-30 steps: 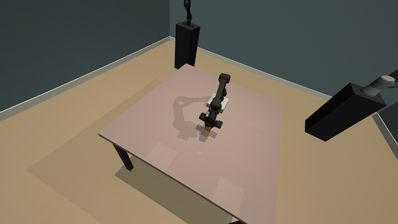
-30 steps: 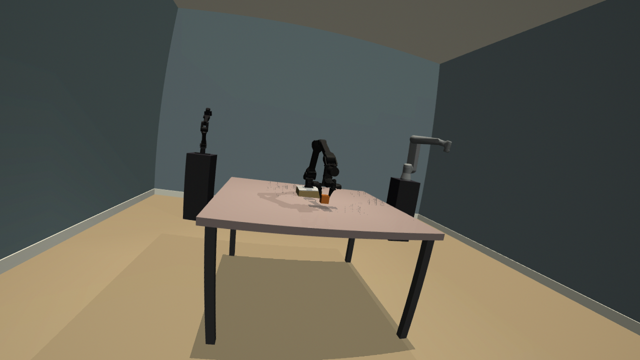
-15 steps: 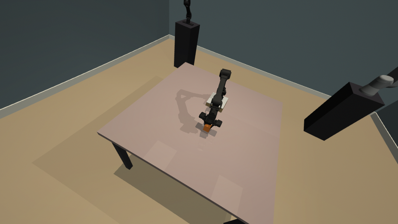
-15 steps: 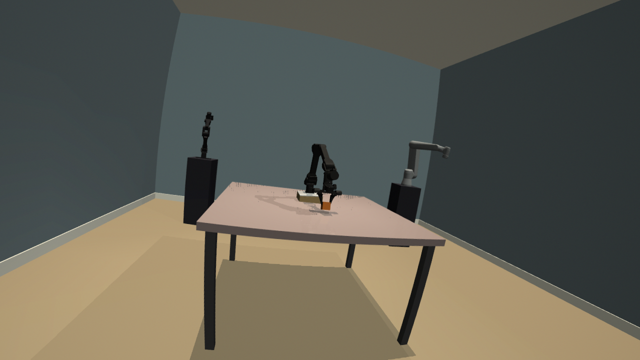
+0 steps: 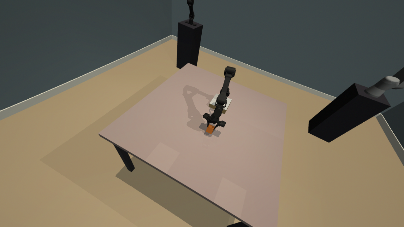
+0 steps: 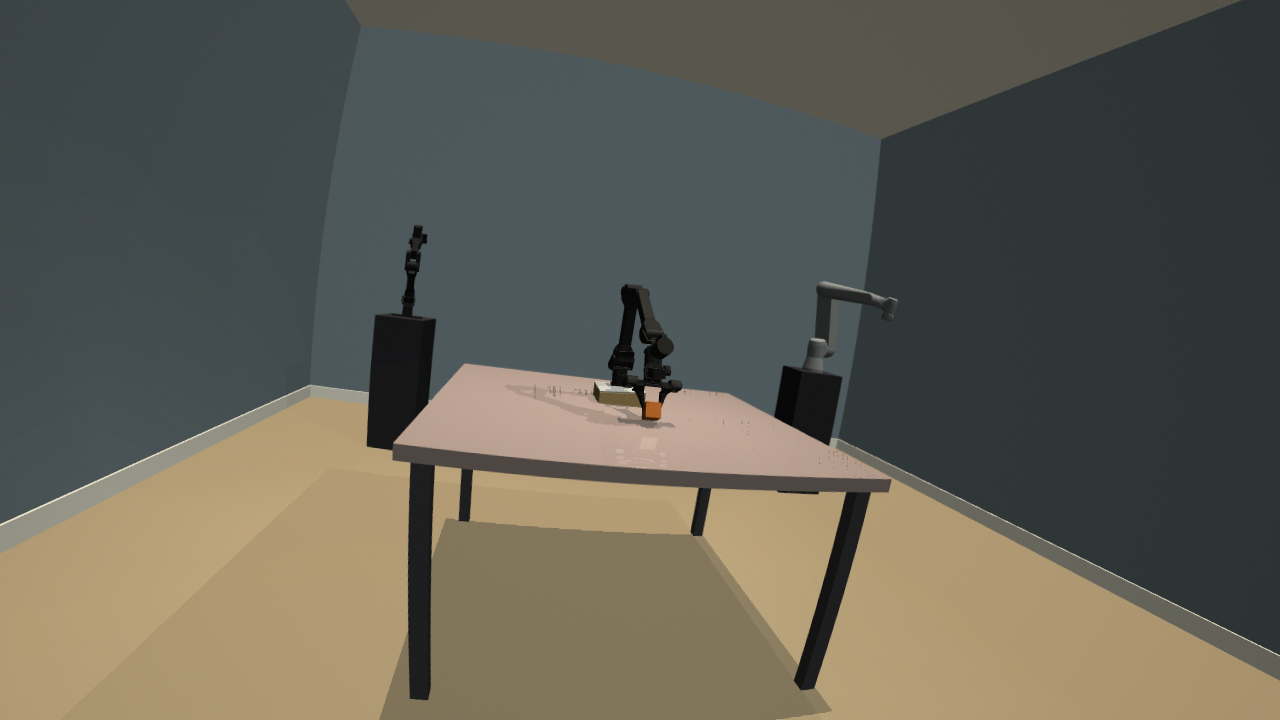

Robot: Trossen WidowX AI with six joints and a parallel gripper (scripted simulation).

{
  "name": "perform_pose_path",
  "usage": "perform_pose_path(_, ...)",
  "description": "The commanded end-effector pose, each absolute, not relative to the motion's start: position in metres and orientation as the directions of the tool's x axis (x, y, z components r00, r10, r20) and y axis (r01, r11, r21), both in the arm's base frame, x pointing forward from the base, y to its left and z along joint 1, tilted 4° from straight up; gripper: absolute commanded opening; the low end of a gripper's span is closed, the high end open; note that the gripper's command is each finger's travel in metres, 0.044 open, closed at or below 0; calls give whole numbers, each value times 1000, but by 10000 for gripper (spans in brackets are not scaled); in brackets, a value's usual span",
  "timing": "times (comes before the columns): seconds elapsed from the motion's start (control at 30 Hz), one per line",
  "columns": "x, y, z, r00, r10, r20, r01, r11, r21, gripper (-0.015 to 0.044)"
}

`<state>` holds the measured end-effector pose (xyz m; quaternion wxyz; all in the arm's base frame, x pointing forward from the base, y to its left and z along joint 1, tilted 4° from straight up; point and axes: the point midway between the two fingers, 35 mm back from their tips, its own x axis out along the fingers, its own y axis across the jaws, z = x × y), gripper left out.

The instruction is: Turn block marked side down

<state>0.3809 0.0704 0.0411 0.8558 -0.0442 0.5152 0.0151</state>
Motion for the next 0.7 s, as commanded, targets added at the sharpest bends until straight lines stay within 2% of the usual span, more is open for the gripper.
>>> perform_pose_path(0.0,381,70,47,529,-17,-849,-72,995,-65,0)
perform_pose_path(0.3,381,70,46,555,-14,-831,-71,995,-64,0)
perform_pose_path(0.67,392,72,25,685,6,-729,-76,995,-63,0)
